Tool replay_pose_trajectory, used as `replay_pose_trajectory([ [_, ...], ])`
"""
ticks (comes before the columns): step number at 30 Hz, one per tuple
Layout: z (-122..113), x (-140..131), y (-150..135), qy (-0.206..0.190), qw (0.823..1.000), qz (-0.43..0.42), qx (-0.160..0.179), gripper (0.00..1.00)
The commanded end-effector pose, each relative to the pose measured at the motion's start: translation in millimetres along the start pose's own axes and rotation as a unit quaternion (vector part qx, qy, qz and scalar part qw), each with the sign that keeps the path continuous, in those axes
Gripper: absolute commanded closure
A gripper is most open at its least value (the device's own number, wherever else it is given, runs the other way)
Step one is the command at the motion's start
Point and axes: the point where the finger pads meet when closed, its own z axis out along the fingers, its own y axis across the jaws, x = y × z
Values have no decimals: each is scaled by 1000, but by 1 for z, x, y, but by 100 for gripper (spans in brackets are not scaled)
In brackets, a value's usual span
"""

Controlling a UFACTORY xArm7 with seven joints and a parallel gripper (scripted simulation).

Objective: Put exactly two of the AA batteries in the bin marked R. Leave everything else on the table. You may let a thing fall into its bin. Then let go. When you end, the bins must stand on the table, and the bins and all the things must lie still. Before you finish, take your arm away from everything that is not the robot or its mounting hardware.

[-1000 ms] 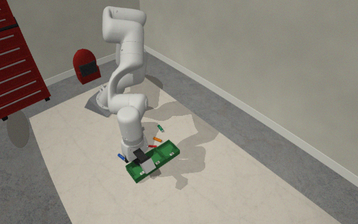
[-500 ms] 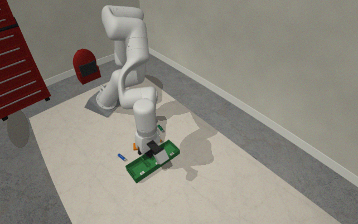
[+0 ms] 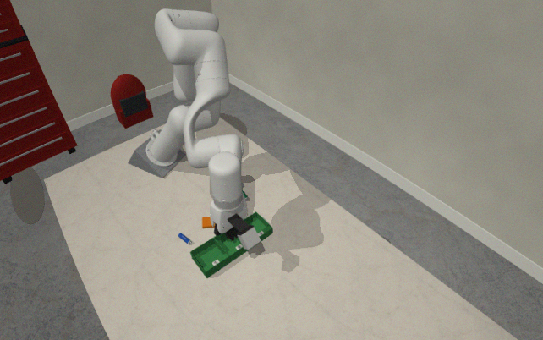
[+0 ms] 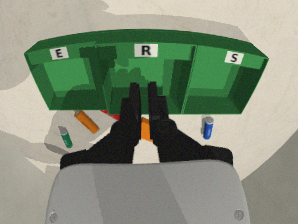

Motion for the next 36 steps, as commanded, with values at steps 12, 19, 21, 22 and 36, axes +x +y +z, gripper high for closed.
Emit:
replay_pose_trajectory([
  [12, 35, 2, 0, 2, 1000, 0, 0, 93],
  [19, 35, 2, 0, 2, 1000, 0, 0, 93],
  [21, 35, 2, 0, 2, 1000, 0, 0, 93],
  [22, 35, 2, 0, 2, 1000, 0, 0, 93],
  [36, 35, 2, 0, 2, 1000, 0, 0, 93],
])
